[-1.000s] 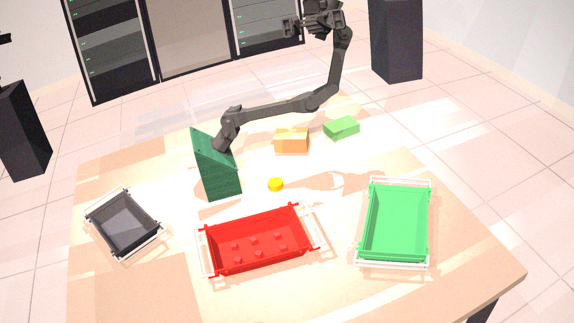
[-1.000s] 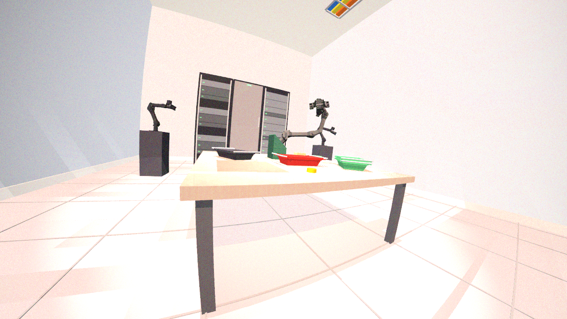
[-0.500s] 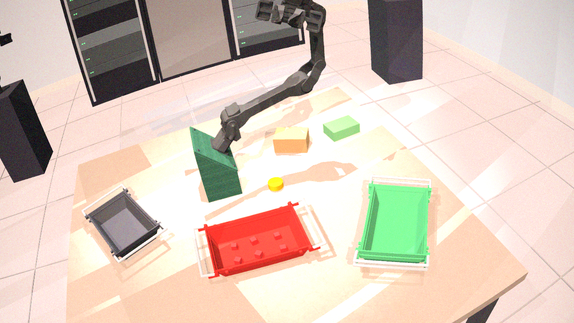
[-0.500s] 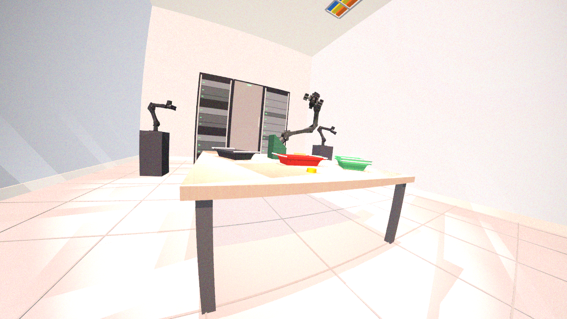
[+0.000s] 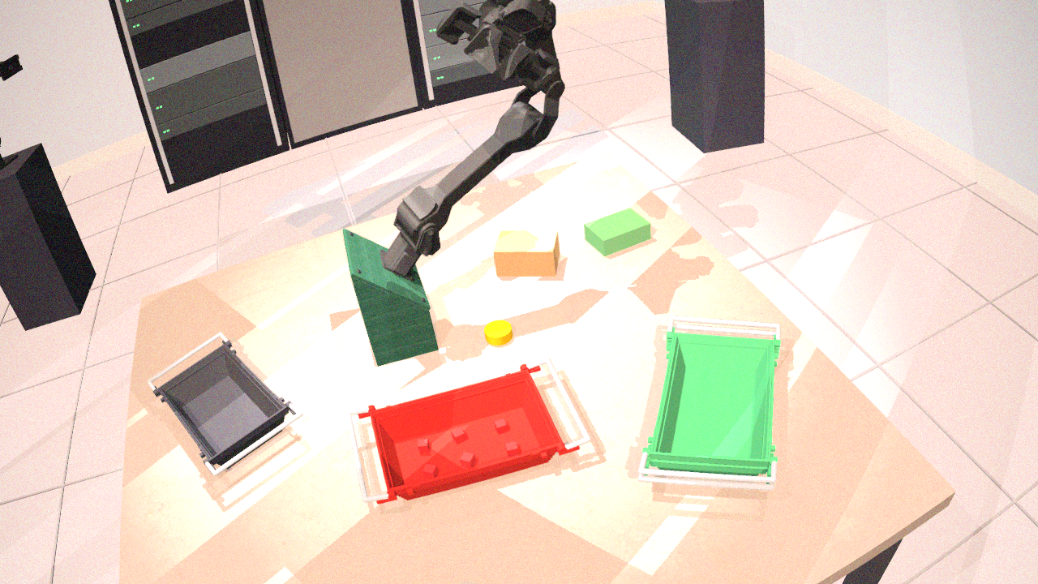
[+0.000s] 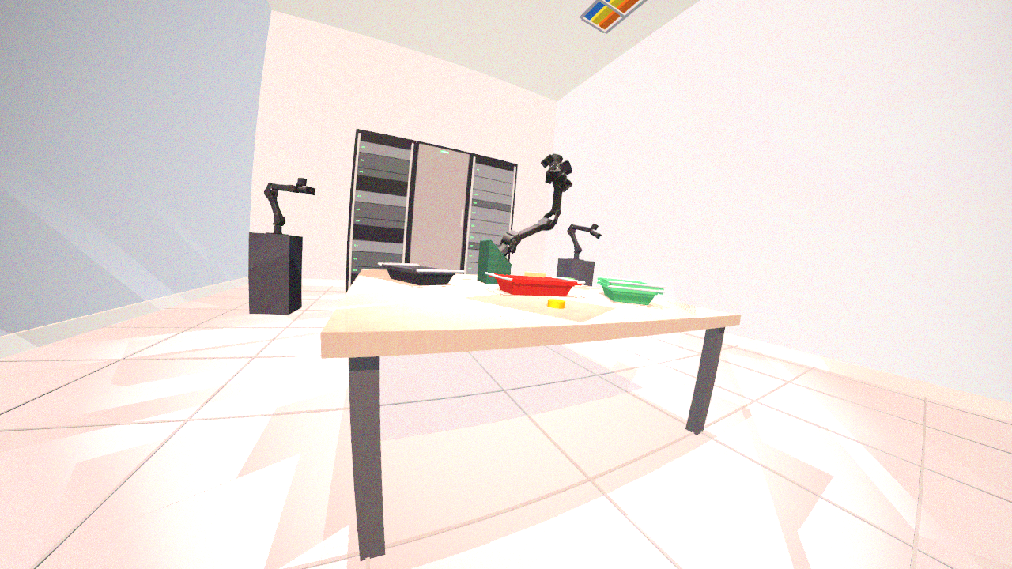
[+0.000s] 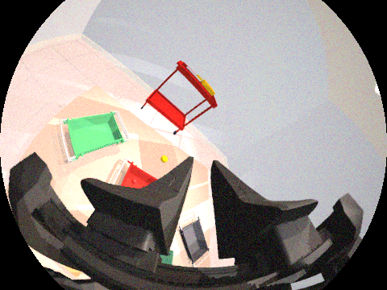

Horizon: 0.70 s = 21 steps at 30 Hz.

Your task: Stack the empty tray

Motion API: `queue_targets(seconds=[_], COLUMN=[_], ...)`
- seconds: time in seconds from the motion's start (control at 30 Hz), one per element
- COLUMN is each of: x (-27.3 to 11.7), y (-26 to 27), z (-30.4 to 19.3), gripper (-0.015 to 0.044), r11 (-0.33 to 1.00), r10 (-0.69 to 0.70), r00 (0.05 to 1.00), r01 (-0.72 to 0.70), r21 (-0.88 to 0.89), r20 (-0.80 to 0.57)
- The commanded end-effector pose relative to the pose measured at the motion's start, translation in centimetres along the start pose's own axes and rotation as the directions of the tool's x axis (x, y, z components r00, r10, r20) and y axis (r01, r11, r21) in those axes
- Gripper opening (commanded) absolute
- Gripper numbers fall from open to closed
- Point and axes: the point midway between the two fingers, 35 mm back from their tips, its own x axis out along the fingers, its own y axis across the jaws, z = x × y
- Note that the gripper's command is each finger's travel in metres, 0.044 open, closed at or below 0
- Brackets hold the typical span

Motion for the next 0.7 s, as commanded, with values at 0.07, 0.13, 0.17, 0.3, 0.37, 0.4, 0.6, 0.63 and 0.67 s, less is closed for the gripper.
queue_targets(seconds=[0.07, 0.13, 0.17, 0.3, 0.37, 0.4, 0.6, 0.63, 0.67], x=[4.1, 6.4, 7.6, 12.2, 14.4, 15.4, 18.7, 19.2, 19.7], y=[0.1, 0.8, 1.2, 3.7, 5.6, 6.6, 9.9, 10.5, 11.1], z=[-1.4, -2.2, -2.6, -4.5, -5.6, -6.1, -8.4, -8.8, -9.2], gripper=[0.0082, 0.0082, 0.0082, 0.0082, 0.0082, 0.0082, 0.0082, 0.0082, 0.0082], r11=[0.967, 0.913, 0.876, 0.660, 0.558, 0.519, 0.221, 0.169, 0.116], r10=[0.127, 0.197, 0.232, 0.365, 0.428, 0.456, 0.542, 0.555, 0.566], r00=[0.990, 0.975, 0.964, 0.905, 0.865, 0.845, 0.760, 0.745, 0.729], r01=[-0.139, -0.222, -0.265, -0.417, -0.480, -0.508, -0.540, -0.537, -0.532], r21=[-0.214, -0.341, -0.404, -0.625, -0.677, -0.688, -0.812, -0.827, -0.839], r20=[-0.068, -0.107, -0.128, -0.219, -0.262, -0.280, -0.358, -0.371, -0.384])
